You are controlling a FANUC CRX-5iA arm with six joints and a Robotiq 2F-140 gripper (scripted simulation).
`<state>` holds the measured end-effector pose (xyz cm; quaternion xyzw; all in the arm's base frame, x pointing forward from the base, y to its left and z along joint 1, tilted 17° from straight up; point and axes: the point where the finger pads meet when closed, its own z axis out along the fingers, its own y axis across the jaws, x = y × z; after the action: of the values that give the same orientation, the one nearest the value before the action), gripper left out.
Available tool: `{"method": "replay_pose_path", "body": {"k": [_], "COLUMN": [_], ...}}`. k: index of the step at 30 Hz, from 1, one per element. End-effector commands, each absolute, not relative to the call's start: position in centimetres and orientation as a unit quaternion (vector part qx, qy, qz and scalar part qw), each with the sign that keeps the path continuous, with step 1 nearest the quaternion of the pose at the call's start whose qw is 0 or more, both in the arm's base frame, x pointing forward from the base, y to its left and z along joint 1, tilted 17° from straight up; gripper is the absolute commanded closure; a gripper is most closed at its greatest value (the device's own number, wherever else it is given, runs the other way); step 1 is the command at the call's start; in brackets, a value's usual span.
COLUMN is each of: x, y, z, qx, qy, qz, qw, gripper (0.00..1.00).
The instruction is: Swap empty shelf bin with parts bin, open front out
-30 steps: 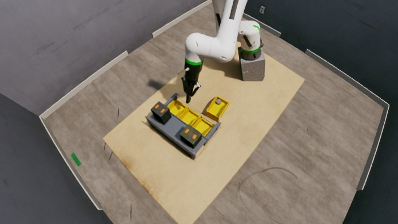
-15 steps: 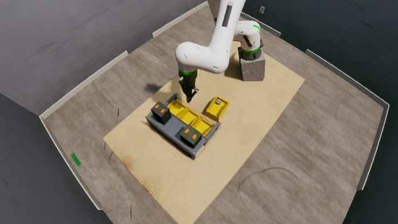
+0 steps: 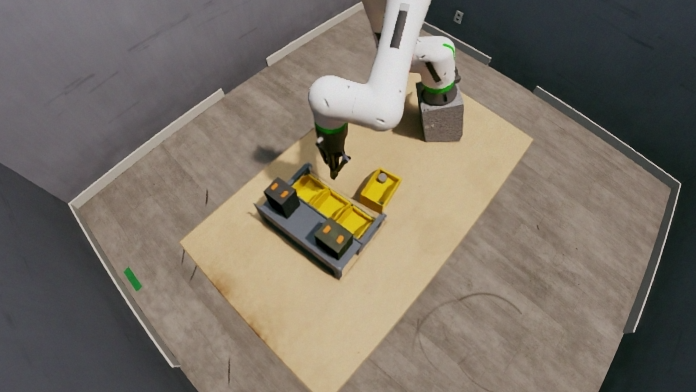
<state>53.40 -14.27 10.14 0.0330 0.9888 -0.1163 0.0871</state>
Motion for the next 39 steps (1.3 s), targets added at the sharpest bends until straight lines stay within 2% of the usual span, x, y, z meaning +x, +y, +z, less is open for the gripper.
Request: {"method": "replay_pose_path", "body": {"k": [1, 14, 39], "x": [52.5, 44.0, 42.4], "y": [-13.2, -6.7, -6.0], "z": [9.8, 5.6, 4.8], "qx": [0.029, -0.003, -0.009], "qy": [0.989, 0.989, 0.989], "qz": [-0.117, -0.120, -0.121], "qw": [0.088, 0.084, 0.084], "gripper": [0.90, 0.90, 0.90]}}
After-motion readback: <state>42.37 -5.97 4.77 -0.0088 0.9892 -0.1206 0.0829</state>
